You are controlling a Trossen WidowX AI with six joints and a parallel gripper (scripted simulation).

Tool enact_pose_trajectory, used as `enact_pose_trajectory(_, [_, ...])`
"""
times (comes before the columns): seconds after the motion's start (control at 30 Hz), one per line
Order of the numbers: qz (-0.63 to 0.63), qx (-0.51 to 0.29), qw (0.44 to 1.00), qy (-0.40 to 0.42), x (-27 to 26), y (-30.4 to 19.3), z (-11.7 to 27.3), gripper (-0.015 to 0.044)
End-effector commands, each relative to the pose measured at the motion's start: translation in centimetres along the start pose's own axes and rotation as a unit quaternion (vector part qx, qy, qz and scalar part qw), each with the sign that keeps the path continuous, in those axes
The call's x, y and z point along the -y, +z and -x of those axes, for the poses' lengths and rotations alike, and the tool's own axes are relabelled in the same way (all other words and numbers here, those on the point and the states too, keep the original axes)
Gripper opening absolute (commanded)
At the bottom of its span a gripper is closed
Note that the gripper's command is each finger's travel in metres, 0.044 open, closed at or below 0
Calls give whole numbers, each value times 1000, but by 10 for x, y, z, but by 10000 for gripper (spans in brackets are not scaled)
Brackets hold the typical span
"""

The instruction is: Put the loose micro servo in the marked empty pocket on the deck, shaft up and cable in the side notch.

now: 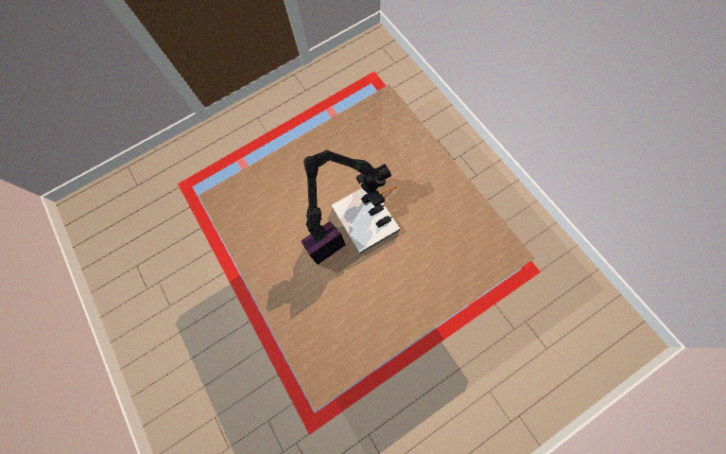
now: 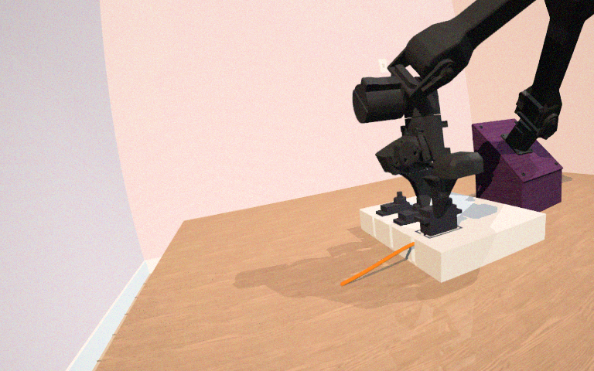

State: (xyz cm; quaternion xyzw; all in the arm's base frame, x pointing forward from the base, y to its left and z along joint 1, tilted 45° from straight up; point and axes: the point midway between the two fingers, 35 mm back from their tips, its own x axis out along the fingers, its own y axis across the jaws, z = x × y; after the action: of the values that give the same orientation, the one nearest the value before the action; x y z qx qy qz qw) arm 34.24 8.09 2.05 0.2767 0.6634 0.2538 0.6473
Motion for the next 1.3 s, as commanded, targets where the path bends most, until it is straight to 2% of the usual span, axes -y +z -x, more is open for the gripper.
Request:
enact_pose_trajectory(0.0, [-4, 1, 1000, 3, 0, 0, -3, 0])
enact_pose_trajectory(0.67, [-4, 1, 1000, 4, 0, -1, -25, 0])
enact_pose_trajectory(0.9, [-4, 1, 1000, 4, 0, 0, -23, 184])
enact_pose_trajectory(1.0, [-4, 1, 1000, 4, 1, 0, -16, 187])
enact_pose_trajectory(1.1, [-5, 1, 1000, 3, 2, -4, 9, 187])
enact_pose_trajectory(1.27, [-5, 1, 1000, 3, 4, -7, 12, 187])
